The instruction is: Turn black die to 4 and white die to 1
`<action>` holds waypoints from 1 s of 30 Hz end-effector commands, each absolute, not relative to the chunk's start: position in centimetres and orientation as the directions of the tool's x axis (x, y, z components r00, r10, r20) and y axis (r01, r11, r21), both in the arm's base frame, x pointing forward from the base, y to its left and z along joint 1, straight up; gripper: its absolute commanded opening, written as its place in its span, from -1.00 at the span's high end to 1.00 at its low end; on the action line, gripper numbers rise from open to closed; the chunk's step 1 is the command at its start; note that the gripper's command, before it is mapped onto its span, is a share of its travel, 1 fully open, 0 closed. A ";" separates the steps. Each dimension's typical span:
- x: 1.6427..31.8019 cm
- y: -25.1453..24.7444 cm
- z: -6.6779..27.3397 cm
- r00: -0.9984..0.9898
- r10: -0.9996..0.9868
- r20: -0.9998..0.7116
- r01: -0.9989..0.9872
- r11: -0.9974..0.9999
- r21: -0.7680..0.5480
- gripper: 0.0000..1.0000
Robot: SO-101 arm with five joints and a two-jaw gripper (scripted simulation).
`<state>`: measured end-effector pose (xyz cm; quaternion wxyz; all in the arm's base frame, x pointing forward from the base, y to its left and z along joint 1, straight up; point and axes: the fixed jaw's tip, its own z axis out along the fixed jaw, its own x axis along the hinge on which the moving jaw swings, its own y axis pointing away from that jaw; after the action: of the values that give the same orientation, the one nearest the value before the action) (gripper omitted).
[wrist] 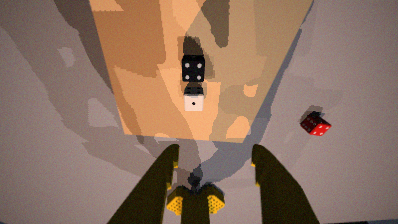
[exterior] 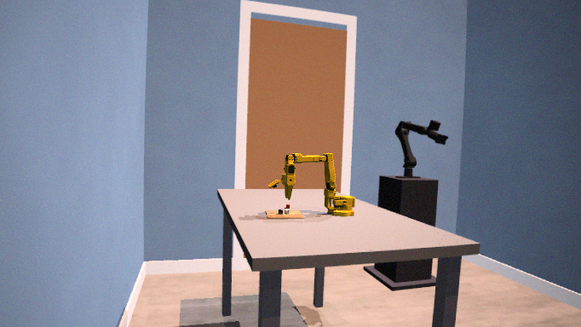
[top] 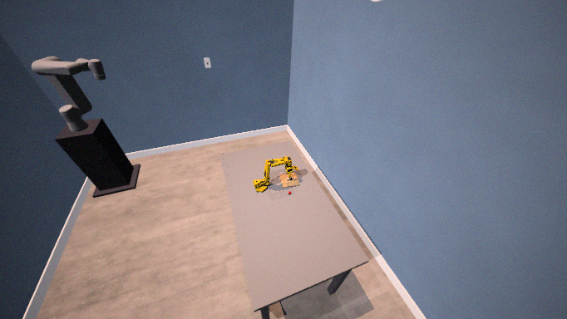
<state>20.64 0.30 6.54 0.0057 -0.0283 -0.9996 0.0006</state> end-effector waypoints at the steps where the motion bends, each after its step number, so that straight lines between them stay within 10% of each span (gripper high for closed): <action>1: 21.2 0.1 7.8 -0.996 0.060 -0.059 0.060 0.998 0.002 0.47; 30: 16.3 -0.2 12.3 -0.964 0.010 -0.265 0.013 1.000 -0.012 0.47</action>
<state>16.62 0.00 11.50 -0.1106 -0.0058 -0.9938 0.0049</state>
